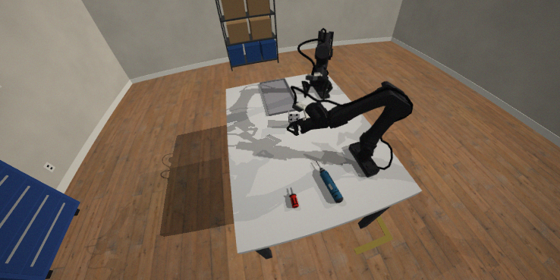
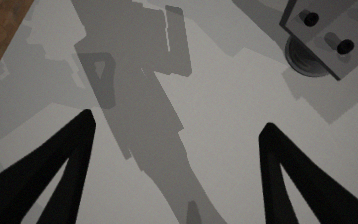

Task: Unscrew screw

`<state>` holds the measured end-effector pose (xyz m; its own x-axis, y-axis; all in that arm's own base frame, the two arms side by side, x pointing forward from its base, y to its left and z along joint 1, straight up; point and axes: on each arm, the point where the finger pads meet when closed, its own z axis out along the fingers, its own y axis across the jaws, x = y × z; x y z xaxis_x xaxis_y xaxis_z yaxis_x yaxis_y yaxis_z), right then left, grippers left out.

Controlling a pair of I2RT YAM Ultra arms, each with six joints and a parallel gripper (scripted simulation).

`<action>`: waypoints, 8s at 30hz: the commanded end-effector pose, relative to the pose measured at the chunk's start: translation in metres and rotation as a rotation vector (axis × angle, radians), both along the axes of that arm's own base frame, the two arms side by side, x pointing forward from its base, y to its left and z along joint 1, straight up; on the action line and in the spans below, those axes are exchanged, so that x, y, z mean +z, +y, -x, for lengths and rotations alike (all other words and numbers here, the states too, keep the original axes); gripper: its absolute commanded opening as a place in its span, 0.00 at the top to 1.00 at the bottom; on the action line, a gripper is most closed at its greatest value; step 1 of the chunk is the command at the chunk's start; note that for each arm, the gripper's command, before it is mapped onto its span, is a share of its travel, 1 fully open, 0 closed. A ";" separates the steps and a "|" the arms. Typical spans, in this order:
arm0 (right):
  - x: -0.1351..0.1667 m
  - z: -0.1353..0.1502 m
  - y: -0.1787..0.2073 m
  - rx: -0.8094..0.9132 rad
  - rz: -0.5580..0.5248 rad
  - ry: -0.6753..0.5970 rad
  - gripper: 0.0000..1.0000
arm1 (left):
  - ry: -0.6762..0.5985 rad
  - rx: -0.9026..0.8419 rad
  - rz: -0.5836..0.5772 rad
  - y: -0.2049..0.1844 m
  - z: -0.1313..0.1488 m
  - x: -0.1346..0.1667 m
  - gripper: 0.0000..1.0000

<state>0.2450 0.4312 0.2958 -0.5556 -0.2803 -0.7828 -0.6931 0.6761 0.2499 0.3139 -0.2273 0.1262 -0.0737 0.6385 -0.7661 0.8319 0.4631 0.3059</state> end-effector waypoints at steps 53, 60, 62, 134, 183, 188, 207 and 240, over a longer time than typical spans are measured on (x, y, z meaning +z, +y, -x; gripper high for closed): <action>0.006 0.000 0.000 0.000 -0.013 -0.007 0.00 | 0.024 0.067 0.020 0.009 -0.010 0.007 0.35; 0.006 0.000 0.000 0.000 -0.013 -0.007 0.00 | 0.170 0.228 0.048 0.035 -0.019 -0.010 0.35; 0.006 0.000 0.000 0.000 -0.013 -0.007 0.00 | 0.208 0.273 0.059 0.042 -0.022 -0.013 0.35; 0.006 0.000 0.000 0.000 -0.013 -0.007 0.00 | 0.890 1.533 0.445 0.220 -0.004 -0.054 0.35; 0.006 0.000 0.000 0.000 -0.013 -0.007 0.00 | 1.119 2.579 0.767 0.314 0.078 -0.063 0.35; 0.006 0.000 0.000 0.000 -0.013 -0.007 0.00 | 1.107 2.557 0.774 0.311 0.075 -0.059 0.35; 0.006 0.000 0.000 0.000 -0.013 -0.007 0.07 | 1.103 2.573 0.770 0.311 0.077 -0.059 0.35; 0.002 0.003 -0.004 -0.031 -0.014 -0.019 0.14 | 1.102 2.572 0.772 0.311 0.076 -0.058 0.35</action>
<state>0.2455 0.4304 0.2944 -0.5555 -0.2769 -0.7841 -0.6896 0.6803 0.2483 0.2319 0.0806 0.0597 0.0890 -0.9960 0.0085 -0.9960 -0.0890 0.0054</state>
